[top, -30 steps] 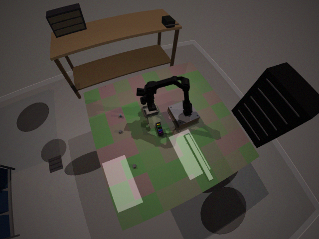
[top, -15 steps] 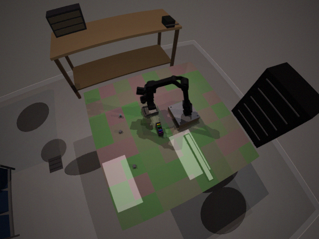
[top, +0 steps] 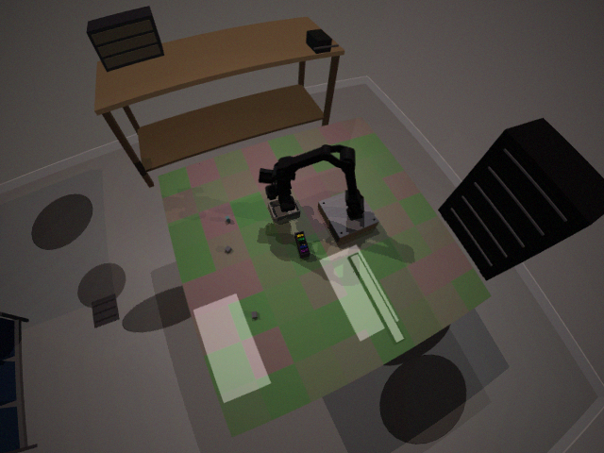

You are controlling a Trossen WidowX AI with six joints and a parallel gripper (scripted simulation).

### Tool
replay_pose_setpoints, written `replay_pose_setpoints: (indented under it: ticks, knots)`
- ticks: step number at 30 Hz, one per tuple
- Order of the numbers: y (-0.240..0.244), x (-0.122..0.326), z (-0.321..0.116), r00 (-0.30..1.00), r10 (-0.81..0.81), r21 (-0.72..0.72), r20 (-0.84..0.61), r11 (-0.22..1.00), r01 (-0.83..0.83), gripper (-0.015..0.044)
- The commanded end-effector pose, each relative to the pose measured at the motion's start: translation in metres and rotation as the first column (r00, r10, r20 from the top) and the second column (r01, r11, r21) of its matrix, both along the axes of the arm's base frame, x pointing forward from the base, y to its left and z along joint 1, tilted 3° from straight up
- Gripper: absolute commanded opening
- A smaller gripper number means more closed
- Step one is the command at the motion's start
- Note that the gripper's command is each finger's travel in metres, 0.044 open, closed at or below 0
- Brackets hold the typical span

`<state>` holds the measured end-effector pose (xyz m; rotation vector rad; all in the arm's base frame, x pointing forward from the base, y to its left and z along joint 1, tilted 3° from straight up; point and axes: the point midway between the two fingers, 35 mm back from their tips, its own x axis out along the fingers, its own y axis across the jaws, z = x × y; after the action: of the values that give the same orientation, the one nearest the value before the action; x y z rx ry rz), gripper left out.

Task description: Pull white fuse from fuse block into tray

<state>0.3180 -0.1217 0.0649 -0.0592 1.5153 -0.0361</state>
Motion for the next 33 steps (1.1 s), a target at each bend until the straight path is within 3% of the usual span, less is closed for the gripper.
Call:
replay_pose_setpoints:
  ticks: [1,3,16,20,33]
  knots:
    - [0.001,-0.001,-0.007,1.000,0.004,0.005,-0.006,1.000,-0.004,0.0000]
    - [0.001,-0.001,-0.007,1.000,0.004,0.005,-0.006,1.000,-0.004,0.0000]
    - [0.000,0.000,0.000,1.000,0.000,0.001,-0.003,1.000,0.000,0.0330]
    - [0.003,-0.003,0.033,1.000,0.004,0.005,-0.005,1.000,-0.004,0.0330]
    - [0.002,-0.002,0.032,1.000,0.004,0.001,-0.004,1.000,-0.004,0.0330]
